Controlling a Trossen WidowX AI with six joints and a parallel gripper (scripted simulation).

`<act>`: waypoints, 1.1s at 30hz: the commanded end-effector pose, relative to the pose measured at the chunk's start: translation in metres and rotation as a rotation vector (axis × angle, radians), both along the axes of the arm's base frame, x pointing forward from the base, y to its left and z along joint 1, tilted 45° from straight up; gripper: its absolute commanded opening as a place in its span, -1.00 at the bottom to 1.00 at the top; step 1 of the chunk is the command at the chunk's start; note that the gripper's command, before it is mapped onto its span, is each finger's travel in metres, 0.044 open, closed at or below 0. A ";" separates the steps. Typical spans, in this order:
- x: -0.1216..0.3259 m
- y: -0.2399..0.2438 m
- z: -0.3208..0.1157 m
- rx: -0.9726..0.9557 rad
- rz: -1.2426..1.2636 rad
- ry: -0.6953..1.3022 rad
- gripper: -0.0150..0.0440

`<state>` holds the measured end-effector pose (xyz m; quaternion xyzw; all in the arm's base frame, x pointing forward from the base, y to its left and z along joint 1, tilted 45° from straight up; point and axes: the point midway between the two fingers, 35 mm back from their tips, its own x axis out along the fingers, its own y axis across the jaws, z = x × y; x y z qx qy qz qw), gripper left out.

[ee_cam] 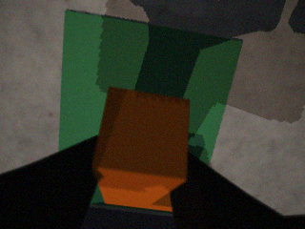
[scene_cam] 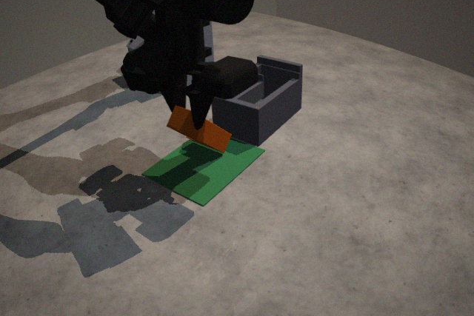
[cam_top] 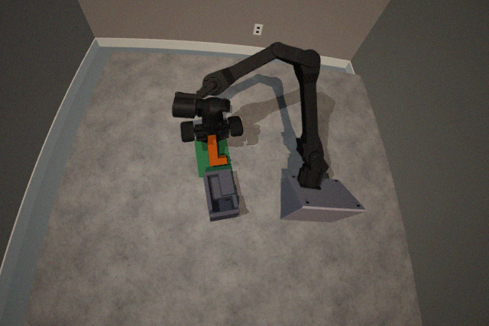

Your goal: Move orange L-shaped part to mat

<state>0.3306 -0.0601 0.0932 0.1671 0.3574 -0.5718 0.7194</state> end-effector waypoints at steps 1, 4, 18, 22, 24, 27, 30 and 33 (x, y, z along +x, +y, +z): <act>-0.001 -0.003 -0.004 -0.006 0.003 0.008 -0.49; -0.001 -0.003 -0.004 -0.006 0.003 0.008 -0.49; -0.001 -0.003 -0.004 -0.006 0.003 0.008 -0.49; -0.001 -0.003 -0.003 -0.001 0.000 0.005 -0.40; -0.001 -0.003 -0.003 -0.001 0.000 0.005 -0.22; -0.001 -0.003 -0.003 -0.001 0.000 0.005 0.04; -0.001 -0.003 -0.003 -0.001 0.000 0.005 0.31; -0.001 0.008 0.006 0.001 0.001 0.006 0.58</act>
